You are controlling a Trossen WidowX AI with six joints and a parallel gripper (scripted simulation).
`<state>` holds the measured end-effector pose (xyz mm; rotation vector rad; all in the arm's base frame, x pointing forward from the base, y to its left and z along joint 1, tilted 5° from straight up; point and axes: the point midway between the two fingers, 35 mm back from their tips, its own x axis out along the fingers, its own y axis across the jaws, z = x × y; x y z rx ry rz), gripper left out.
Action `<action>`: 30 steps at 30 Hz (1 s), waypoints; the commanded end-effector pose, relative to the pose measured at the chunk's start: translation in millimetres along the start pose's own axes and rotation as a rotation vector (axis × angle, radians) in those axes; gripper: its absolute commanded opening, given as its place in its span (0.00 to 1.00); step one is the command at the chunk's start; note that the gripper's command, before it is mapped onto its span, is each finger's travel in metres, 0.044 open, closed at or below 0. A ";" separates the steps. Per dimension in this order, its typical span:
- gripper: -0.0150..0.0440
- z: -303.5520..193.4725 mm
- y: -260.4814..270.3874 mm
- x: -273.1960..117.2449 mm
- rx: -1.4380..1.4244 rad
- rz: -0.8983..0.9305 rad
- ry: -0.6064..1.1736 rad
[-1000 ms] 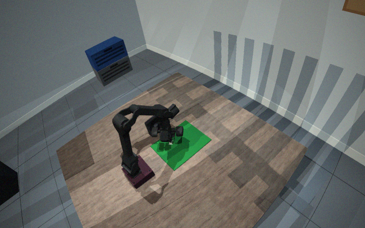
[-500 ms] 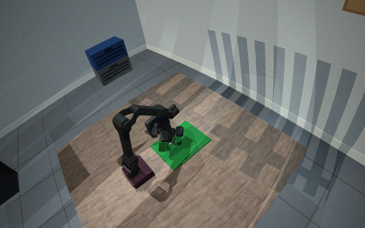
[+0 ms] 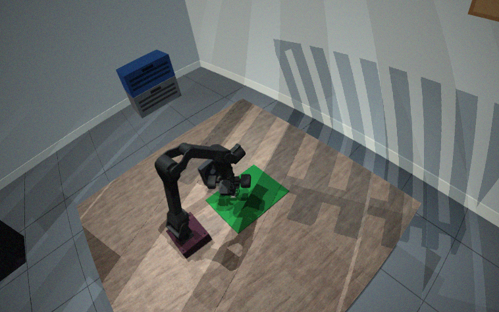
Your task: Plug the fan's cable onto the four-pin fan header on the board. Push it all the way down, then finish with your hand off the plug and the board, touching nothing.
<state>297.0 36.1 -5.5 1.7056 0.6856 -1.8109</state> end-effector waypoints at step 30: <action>0.69 -0.7 0.3 -35.5 0.001 0.000 0.000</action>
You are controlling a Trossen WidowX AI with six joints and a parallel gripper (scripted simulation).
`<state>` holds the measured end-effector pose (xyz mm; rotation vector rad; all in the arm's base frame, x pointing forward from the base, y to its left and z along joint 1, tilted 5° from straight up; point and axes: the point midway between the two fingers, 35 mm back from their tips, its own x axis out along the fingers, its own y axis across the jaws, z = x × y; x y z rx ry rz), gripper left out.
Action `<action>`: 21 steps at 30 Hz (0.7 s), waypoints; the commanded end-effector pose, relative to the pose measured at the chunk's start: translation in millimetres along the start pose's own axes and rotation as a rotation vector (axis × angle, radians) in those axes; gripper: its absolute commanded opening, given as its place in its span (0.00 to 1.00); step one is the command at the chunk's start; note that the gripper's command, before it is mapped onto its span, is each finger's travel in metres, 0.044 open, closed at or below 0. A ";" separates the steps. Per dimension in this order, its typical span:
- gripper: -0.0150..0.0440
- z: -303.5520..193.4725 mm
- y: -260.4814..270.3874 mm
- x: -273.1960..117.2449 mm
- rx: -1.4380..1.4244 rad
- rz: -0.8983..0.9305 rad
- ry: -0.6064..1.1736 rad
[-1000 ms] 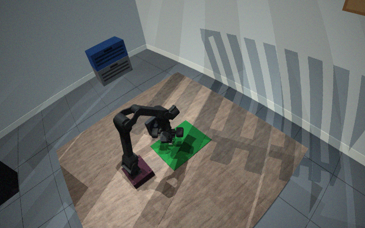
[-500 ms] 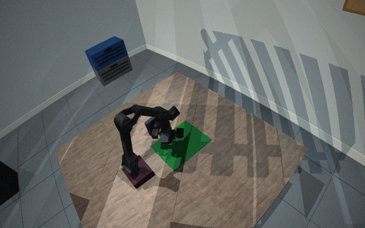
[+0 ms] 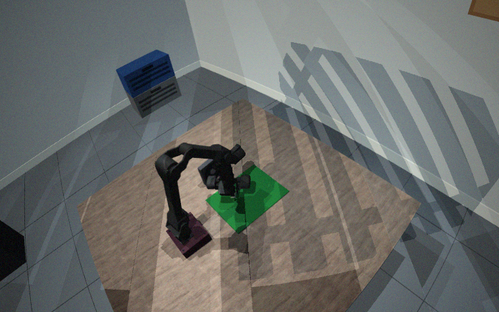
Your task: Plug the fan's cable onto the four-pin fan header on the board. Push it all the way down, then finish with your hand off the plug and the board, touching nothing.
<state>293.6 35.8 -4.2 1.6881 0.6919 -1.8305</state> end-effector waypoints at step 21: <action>0.69 119.0 -0.1 -44.7 0.001 0.013 0.006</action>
